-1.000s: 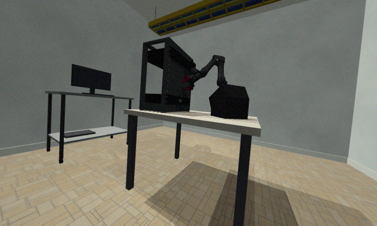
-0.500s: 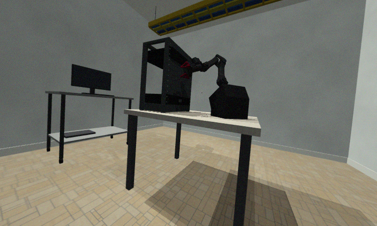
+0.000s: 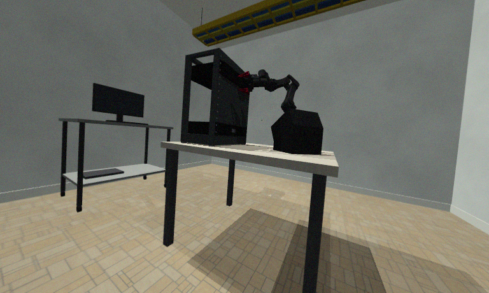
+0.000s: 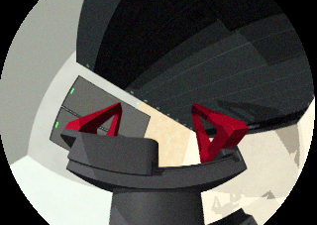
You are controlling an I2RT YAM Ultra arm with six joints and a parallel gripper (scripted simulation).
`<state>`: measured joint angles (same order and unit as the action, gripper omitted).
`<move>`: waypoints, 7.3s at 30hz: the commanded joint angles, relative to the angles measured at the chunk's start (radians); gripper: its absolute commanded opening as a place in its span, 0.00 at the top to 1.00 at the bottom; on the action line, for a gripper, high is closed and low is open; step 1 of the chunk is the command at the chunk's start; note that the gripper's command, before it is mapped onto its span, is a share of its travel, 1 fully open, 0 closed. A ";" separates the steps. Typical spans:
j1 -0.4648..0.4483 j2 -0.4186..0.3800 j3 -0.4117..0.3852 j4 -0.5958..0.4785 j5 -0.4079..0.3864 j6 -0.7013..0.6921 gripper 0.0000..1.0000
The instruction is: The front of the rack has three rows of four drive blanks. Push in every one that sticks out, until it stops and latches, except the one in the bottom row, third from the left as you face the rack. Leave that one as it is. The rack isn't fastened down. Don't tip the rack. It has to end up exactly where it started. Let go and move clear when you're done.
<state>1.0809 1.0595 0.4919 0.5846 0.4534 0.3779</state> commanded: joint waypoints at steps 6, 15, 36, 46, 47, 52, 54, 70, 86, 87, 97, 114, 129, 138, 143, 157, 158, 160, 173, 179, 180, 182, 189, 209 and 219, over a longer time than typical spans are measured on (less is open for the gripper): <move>0.066 -0.169 -0.081 0.141 0.194 0.111 0.00; 0.116 -0.281 -0.134 0.226 0.327 0.171 0.00; 0.228 -0.429 -0.250 0.484 0.550 0.157 0.00; 0.268 -0.441 -0.276 0.551 0.593 0.138 0.00; 0.274 -0.445 -0.279 0.562 0.597 0.134 0.00; 0.291 -0.454 -0.287 0.582 0.607 0.130 0.00; 0.296 -0.455 -0.289 0.589 0.610 0.128 0.00; 0.311 -0.454 -0.295 0.613 0.611 0.119 0.00; 0.312 -0.453 -0.296 0.615 0.611 0.117 0.00; 0.311 -0.452 -0.295 0.611 0.610 0.117 0.00; 0.240 -0.361 -0.114 0.458 0.574 0.187 0.00; 0.207 -0.360 -0.077 0.377 0.542 0.242 0.00; 0.206 -0.361 -0.077 0.376 0.541 0.237 0.00; 0.206 -0.361 -0.077 0.376 0.541 0.237 0.00; 0.206 -0.361 -0.077 0.376 0.541 0.237 0.00; 0.206 -0.361 -0.077 0.376 0.541 0.237 1.00; 0.206 -0.361 -0.077 0.376 0.541 0.237 1.00; 0.206 -0.361 -0.077 0.376 0.541 0.237 1.00; 0.206 -0.361 -0.077 0.376 0.541 0.237 1.00; 0.206 -0.361 -0.077 0.376 0.541 0.237 1.00; 0.206 -0.361 -0.077 0.376 0.541 0.237 1.00; 0.206 -0.361 -0.077 0.376 0.541 0.237 1.00; 0.208 -0.361 -0.077 0.377 0.541 0.236 1.00; 0.440 -0.347 -0.181 0.710 0.695 -0.048 1.00; 0.411 -0.298 -0.139 0.798 0.683 -0.084 1.00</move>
<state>1.5059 0.7418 0.3260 1.3422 1.1542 0.3222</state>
